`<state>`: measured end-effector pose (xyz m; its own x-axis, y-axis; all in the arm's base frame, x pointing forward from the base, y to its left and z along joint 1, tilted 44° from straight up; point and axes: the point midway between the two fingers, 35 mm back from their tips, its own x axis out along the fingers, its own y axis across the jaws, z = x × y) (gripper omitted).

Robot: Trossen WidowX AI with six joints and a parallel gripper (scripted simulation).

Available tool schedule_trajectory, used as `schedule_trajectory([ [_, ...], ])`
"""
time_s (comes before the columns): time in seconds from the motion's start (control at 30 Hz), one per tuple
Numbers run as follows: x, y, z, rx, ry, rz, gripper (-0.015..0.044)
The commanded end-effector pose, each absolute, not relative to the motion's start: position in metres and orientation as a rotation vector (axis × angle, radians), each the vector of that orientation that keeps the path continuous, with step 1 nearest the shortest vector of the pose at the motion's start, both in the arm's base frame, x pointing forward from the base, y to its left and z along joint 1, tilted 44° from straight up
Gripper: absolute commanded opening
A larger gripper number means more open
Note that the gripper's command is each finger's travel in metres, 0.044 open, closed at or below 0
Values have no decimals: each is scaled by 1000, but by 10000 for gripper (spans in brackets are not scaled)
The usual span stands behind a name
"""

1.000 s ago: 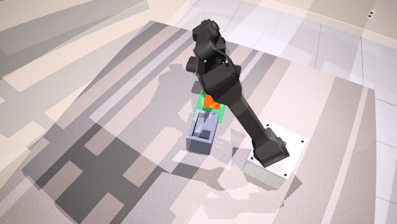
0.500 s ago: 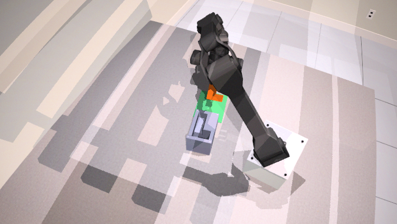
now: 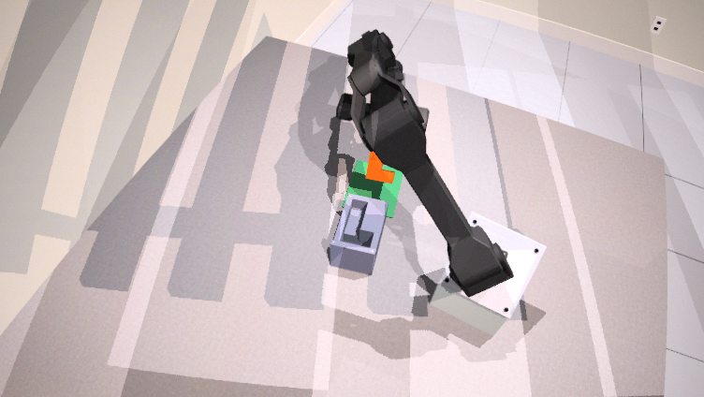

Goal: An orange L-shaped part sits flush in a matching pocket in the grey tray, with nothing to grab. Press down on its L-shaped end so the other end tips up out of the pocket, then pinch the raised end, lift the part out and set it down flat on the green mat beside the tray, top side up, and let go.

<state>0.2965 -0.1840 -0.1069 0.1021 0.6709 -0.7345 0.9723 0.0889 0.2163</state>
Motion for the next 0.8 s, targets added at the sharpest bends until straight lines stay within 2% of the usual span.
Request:
schedule_trajectory([
  [0.0,296,-178,-112,1659,1640,-523,0],
  [0.77,300,-152,-140,1660,1641,-522,0],
])
